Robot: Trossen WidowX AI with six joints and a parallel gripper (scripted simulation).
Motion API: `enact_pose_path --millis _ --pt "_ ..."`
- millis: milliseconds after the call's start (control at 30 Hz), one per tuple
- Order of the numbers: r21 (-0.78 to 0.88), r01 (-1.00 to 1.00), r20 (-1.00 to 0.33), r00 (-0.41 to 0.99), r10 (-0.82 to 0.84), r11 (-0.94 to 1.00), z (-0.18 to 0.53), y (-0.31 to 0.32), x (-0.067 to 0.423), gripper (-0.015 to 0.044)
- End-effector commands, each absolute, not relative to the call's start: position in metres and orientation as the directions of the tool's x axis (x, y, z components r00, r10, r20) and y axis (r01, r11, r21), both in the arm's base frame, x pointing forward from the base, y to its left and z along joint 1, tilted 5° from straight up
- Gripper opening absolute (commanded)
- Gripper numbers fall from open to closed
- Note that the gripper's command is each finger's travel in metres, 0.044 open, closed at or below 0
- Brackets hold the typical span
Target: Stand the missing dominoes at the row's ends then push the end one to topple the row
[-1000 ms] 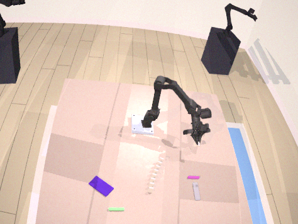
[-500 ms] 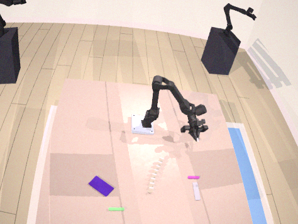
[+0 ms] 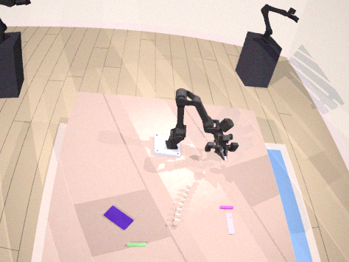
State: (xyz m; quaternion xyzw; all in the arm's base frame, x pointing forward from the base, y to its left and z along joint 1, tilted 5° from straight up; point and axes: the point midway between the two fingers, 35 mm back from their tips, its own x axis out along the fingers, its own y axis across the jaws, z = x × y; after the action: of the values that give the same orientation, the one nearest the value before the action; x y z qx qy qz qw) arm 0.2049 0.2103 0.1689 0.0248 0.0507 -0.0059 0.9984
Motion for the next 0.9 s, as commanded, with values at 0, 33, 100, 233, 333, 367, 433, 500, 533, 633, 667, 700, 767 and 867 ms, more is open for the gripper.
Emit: enact_pose_path --millis 0,33,100,233,333,367,433,500,533,633,667,700,767,867 --pt "0.075 0.039 -0.070 0.997 -0.034 0.996 0.1684 0.2007 0.1976 0.0027" --pt "0.082 0.045 -0.063 0.997 -0.040 0.996 0.1681 0.1985 0.1959 0.0027" --pt "0.094 0.058 -0.050 0.997 -0.053 0.994 0.1679 0.1933 0.1924 0.0027" --pt "0.098 0.063 -0.045 0.997 -0.059 0.993 0.1678 0.1912 0.1910 0.0027" --pt "0.098 0.063 -0.045 0.997 -0.059 0.993 0.1678 0.1912 0.1910 0.0027" --pt "0.098 0.063 -0.045 0.997 -0.059 0.993 0.1678 0.1912 0.1910 0.0027" --pt "0.098 0.063 -0.045 0.997 -0.059 0.993 0.1678 0.1912 0.1910 0.0027" --pt "0.098 0.063 -0.045 0.997 -0.059 0.993 0.1678 0.1912 0.1910 0.0027" --pt "0.098 0.063 -0.045 0.997 -0.059 0.993 0.1678 0.1912 0.1910 0.0027" --pt "0.098 0.063 -0.045 0.997 -0.059 0.993 0.1678 0.1912 0.1910 0.0027" --pt "0.098 0.063 -0.045 0.997 -0.059 0.993 0.1678 0.1912 0.1910 0.0027" --pt "0.098 0.063 -0.045 0.997 -0.059 0.993 0.1675 0.1914 0.1911 0.0027" --pt "0.097 0.063 -0.046 0.997 -0.059 0.993 0.1649 0.1928 0.1917 0.0027" --pt "0.093 0.063 -0.046 0.997 -0.059 0.994 0.1589 0.1957 0.1930 0.0027"
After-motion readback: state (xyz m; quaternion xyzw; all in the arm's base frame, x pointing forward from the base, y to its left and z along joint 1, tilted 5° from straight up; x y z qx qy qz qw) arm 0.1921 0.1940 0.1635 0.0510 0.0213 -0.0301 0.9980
